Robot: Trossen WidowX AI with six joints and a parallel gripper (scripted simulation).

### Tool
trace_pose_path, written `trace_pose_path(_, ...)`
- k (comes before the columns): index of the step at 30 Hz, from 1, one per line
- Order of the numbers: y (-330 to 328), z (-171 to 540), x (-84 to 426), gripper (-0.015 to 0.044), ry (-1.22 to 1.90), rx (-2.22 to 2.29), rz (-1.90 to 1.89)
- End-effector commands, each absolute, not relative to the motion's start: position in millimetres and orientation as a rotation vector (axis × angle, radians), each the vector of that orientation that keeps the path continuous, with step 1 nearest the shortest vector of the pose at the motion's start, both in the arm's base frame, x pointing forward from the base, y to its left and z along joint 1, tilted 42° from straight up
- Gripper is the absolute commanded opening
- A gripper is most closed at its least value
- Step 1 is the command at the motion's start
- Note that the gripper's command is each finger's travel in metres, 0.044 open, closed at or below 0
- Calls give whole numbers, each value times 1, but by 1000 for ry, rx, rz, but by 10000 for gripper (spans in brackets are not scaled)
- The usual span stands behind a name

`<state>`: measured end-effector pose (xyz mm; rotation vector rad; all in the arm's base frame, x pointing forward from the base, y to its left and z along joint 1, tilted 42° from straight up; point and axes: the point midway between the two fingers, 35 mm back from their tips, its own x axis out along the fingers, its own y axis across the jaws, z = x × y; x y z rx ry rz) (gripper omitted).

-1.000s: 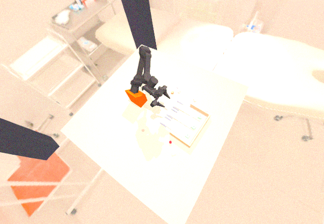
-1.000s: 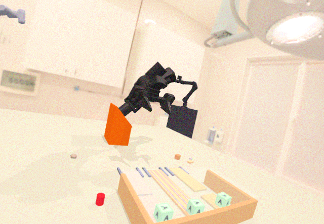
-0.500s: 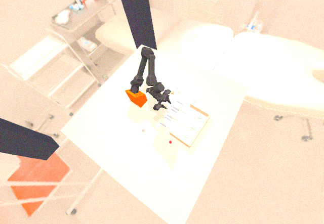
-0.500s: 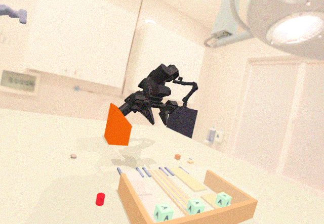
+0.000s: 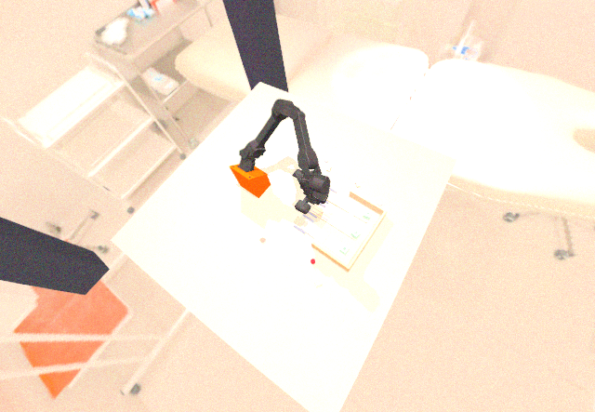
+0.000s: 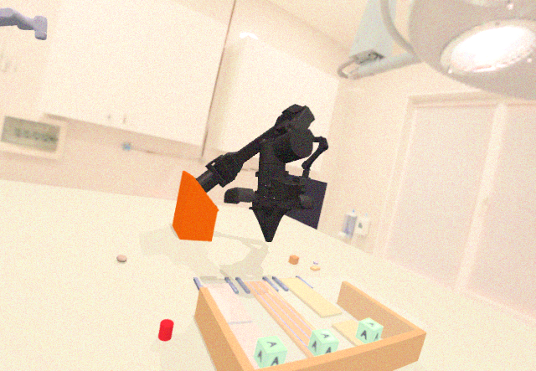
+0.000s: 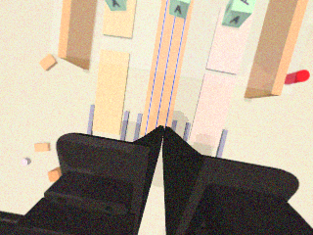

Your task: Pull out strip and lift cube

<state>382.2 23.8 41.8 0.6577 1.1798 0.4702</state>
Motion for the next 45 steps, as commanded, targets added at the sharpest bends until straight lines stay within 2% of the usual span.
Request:
trace_pose_path(1,60,30,383,0,1454,586,561)
trace_pose_path(45,94,-14,387,0,1454,587,562)
